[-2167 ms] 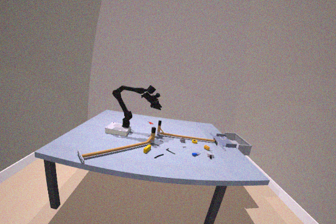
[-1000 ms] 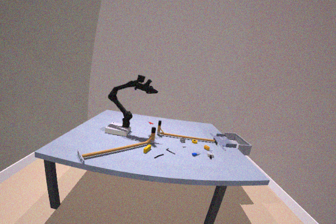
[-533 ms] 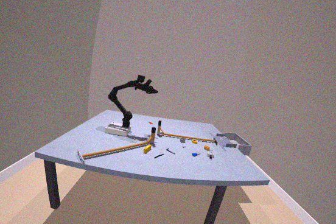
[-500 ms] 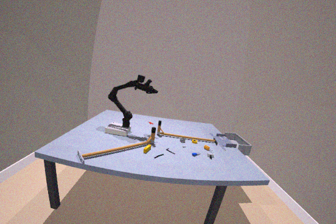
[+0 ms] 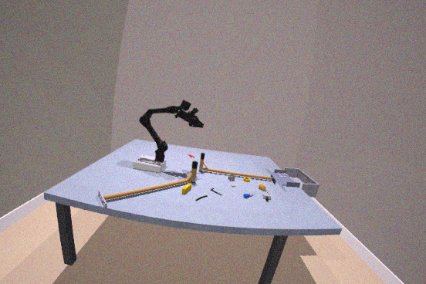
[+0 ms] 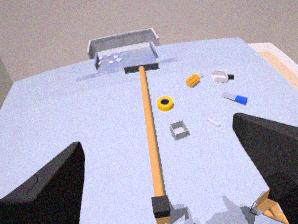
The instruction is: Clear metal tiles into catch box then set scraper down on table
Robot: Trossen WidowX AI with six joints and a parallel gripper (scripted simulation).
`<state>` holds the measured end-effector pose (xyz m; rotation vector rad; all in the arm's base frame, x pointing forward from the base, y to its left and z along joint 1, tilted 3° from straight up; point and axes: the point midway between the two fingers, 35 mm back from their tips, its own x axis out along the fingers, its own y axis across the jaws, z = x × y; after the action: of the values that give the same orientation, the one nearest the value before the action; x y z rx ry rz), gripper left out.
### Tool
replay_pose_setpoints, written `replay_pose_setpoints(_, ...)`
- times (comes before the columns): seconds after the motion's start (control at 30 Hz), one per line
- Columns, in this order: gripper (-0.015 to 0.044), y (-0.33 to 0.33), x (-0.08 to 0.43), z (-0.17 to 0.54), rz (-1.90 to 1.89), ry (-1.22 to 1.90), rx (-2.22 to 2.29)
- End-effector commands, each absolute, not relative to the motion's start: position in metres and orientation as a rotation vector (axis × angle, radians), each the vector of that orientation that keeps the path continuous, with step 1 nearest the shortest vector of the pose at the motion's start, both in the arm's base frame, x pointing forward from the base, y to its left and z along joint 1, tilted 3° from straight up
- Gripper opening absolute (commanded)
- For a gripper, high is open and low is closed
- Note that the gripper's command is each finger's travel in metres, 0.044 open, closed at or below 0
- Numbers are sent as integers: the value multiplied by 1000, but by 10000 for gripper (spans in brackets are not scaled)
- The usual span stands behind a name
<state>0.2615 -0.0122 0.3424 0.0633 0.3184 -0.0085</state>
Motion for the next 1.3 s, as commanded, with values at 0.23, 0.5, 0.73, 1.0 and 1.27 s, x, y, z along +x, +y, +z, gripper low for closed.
replay_pose_setpoints(0.23,440,-9,291,266,-26,541,88)
replay_pose_setpoints(0.5,440,-4,299,209,-39,701,87)
replay_pose_setpoints(0.73,440,0,297,160,-53,842,76)
replay_pose_setpoints(1.0,440,1,294,147,-58,889,70)
replay_pose_setpoints(1.27,440,0,283,184,-62,863,73)
